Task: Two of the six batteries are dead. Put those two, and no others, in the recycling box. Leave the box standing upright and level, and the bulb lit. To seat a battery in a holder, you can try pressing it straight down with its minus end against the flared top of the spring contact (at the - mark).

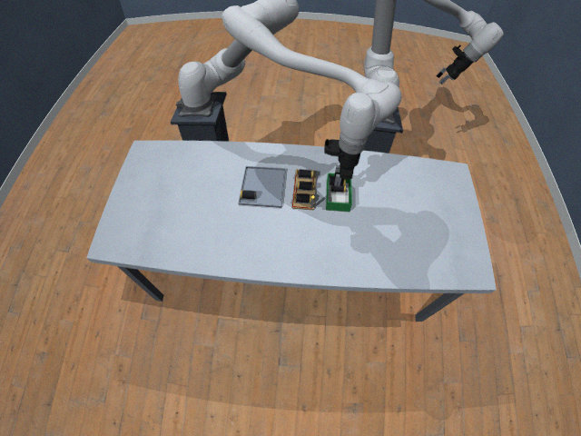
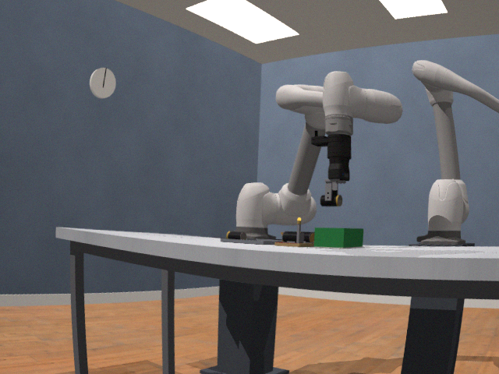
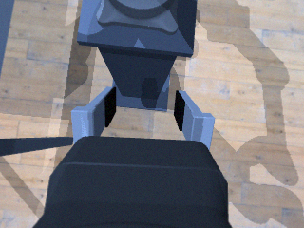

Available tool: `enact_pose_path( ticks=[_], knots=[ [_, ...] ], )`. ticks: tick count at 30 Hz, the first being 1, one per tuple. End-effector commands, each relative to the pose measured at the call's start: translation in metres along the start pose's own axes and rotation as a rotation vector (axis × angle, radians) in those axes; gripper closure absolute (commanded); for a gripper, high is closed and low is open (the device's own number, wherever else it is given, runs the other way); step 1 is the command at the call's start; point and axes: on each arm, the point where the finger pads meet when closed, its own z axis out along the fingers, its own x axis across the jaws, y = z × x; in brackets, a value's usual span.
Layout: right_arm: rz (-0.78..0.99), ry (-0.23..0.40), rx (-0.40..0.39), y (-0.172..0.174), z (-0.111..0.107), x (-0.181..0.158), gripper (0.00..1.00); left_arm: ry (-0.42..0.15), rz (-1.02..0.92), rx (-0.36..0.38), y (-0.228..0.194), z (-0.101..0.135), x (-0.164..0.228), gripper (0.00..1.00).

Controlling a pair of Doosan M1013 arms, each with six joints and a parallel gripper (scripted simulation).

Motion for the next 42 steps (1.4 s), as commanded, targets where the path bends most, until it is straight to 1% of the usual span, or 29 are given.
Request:
enact_pose_path(
  ticks=[1,6,30,34,35,38,39,40,42],
  knots=[
    [0.001,-0.001,-0.001,0.009,-0.003,-0.001,0.43,0.001,0.0,-0.001,0.0,-0.001,0.0,0.0],
    [0.001,-0.001,-0.001,0.022,-0.003,-0.001,0.43,0.001,0.0,-0.001,0.0,-0.001,0.0,0.0],
    [0.002,-0.001,-0.001,0.022,-0.003,-0.001,0.43,0.001,0.0,-0.001,0.0,-0.001,0.0,0.0],
    [0.003,-0.001,-0.001,0.022,0.001,-0.001,0.43,0.001,0.0,-0.001,0.0,-0.001,0.0,0.0],
    [0.003,-0.001,-0.001,0.022,0.009,-0.001,0.43,0.001,0.0,-0.001,0.0,-0.001,0.0,0.0],
    [0.003,-0.001,-0.001,0.022,0.043,-0.001,0.43,0.001,0.0,-0.001,0.0,-0.001,0.0,0.0],
    [0.003,-0.001,-0.001,0.022,0.051,-0.001,0.43,0.001,0.0,-0.001,0.0,-0.001,0.0,0.0],
    [0.003,-0.001,-0.001,0.022,0.055,-0.001,0.43,0.001,0.0,-0.001,0.0,-0.001,0.0,0.0],
    [0.003,-0.001,-0.001,0.022,0.055,-0.001,0.43,0.001,0.0,-0.001,0.0,-0.001,0.0,0.0]
  ],
)
